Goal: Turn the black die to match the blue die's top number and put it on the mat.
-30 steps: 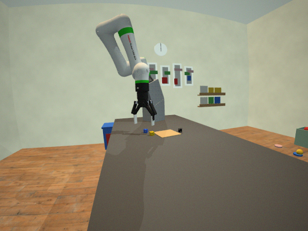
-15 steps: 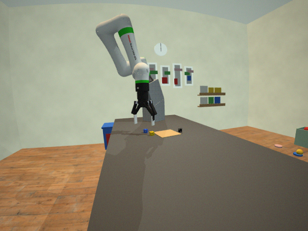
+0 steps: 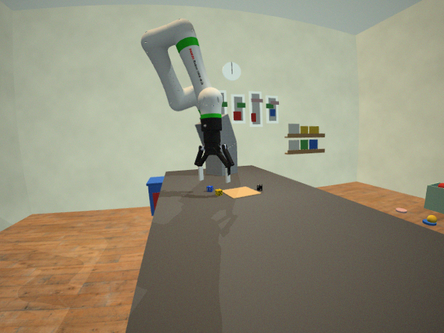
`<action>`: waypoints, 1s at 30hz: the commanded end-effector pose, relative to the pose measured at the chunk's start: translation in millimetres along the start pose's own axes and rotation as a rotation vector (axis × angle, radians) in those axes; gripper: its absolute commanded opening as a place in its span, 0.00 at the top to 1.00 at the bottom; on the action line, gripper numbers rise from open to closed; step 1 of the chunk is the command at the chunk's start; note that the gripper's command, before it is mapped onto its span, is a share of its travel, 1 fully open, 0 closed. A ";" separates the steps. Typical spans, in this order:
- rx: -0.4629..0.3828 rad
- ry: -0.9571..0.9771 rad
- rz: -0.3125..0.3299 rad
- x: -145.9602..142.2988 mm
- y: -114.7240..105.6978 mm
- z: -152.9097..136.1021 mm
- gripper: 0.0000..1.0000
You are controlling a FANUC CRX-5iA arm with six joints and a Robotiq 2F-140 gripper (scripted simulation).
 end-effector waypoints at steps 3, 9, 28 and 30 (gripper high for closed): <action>-0.021 -0.001 -0.016 -17.5 1.6 14.3 0.00; -0.021 -0.001 -0.016 -18.8 1.6 15.1 0.00; -0.021 -0.001 -0.016 -18.8 1.6 15.1 0.00; -0.021 -0.001 -0.016 -18.8 1.6 15.1 0.00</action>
Point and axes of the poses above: the point where the finger pads meet when closed, its own y axis out along the fingers, its own x axis across the jaws, z = x × y, the point moved 9 cm from there along -y, back along the fingers, and after that the axes turned 8 degrees about -y, right-handed, at the moved point
